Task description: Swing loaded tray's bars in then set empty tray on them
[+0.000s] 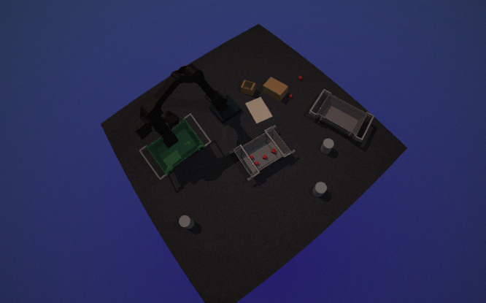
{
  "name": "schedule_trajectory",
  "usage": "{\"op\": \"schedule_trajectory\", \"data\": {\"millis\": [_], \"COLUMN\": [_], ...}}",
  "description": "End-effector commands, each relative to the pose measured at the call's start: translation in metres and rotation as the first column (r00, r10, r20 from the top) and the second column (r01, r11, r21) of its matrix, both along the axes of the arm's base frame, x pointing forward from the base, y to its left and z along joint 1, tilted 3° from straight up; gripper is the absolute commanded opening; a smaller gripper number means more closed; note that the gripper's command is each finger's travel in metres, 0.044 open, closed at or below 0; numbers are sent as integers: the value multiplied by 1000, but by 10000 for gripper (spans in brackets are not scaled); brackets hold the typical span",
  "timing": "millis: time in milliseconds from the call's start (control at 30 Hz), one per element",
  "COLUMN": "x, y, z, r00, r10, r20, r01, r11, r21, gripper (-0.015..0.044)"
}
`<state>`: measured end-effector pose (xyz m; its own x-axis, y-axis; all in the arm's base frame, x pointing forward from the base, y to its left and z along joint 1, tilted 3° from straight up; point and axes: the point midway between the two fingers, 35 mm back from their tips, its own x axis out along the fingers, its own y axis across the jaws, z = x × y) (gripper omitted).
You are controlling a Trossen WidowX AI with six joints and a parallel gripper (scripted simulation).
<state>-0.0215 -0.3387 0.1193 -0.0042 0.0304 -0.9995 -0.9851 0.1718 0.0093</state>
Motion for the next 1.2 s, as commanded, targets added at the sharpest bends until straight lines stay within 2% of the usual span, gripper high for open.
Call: {"op": "schedule_trajectory", "data": {"millis": [0,667,1167], "x": [1,2,60], "y": [1,1,3], "z": [5,5,14], "r00": [1000,1000,1000], "r10": [2,2,-12], "r20": [5,5,8], "r01": [-2,-2,13], "r11": [1000,1000,1000], "r21": [-12,-12,-16], "gripper": [0,0,0]}}
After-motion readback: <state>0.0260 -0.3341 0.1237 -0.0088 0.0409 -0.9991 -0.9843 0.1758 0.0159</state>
